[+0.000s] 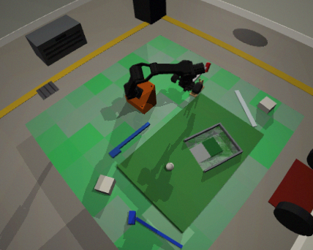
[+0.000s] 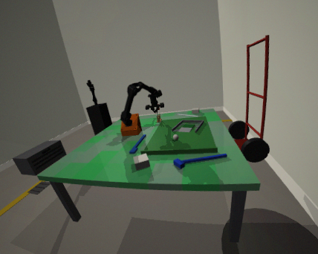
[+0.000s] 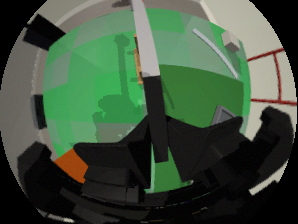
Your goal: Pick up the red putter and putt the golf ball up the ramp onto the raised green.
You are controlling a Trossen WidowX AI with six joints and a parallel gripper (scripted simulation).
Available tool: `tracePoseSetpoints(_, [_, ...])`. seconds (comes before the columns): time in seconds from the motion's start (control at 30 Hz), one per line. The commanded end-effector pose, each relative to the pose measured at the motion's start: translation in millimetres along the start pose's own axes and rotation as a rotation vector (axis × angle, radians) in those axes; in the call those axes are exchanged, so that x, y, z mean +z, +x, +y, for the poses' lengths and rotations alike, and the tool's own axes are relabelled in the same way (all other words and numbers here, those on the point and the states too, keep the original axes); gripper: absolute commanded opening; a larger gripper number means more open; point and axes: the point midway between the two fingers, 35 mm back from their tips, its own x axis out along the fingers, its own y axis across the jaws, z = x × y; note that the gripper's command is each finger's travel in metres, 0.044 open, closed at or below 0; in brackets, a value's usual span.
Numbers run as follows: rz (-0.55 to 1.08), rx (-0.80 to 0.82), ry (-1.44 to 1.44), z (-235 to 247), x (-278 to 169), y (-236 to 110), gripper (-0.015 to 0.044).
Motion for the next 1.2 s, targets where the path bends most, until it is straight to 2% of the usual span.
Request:
tracePoseSetpoints(0.0, [-0.005, -0.007, 0.058, -5, -9, -6, 0.0])
tracePoseSetpoints(0.63, [0.029, -0.064, 0.744, -39, -130, -60, 0.0])
tracePoseSetpoints(1.17, [0.086, -0.141, 1.355, -28, -245, -93, 0.0])
